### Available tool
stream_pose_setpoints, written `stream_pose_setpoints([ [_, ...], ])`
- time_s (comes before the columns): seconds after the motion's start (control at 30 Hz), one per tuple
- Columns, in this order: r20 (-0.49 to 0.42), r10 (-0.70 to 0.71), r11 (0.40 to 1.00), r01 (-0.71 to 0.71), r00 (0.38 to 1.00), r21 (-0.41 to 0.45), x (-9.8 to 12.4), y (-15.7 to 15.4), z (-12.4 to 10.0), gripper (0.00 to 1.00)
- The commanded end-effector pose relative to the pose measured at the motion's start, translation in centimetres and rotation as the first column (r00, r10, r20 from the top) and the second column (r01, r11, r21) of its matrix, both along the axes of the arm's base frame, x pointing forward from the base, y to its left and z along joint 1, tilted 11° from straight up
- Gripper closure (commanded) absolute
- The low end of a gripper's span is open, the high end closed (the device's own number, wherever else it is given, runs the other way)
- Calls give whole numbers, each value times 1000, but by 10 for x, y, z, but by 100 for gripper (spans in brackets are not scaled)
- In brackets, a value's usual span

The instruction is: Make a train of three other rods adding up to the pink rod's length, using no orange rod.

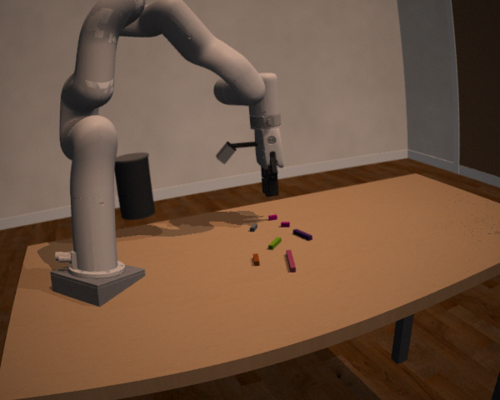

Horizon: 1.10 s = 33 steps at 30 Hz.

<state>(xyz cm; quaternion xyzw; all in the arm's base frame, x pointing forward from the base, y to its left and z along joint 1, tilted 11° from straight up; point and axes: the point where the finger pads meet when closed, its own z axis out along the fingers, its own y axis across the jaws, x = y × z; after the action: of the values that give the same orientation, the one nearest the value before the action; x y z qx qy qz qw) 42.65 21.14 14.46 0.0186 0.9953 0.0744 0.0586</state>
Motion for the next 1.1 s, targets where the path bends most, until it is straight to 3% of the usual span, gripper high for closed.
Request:
stream_pose_setpoints([
  [0.0, 4, 0, 1000, 0, 1000, 2, 1, 1, 1, 76],
  [1.07, 4, 0, 1000, 0, 1000, 2, 6, 5, -31, 76],
])
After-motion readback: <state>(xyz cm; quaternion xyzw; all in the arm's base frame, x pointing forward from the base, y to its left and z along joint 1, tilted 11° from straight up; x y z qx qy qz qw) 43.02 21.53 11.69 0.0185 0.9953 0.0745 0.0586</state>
